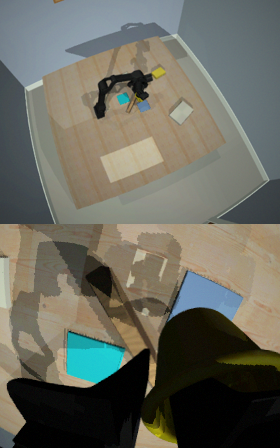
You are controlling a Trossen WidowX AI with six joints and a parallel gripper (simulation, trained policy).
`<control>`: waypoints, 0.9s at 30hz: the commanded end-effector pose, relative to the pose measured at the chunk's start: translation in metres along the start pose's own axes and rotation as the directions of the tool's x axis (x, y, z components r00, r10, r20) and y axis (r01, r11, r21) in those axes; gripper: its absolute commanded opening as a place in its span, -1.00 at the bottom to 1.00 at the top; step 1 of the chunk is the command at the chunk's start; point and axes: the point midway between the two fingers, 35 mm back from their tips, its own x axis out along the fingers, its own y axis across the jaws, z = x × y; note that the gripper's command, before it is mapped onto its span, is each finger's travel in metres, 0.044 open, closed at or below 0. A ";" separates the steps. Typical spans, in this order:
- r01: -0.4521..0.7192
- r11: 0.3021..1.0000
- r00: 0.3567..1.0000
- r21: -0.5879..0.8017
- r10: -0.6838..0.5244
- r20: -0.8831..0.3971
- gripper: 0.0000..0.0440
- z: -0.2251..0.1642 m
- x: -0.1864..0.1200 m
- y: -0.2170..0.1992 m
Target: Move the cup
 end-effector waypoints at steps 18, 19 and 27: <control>0.012 0.997 0.998 -0.076 -0.007 0.064 -1.00 0.002 -0.016 0.059; 0.012 0.997 0.998 -0.079 -0.007 0.066 -1.00 0.001 -0.016 0.062; 0.017 0.996 0.997 -0.092 -0.010 0.079 -1.00 -0.008 -0.014 0.082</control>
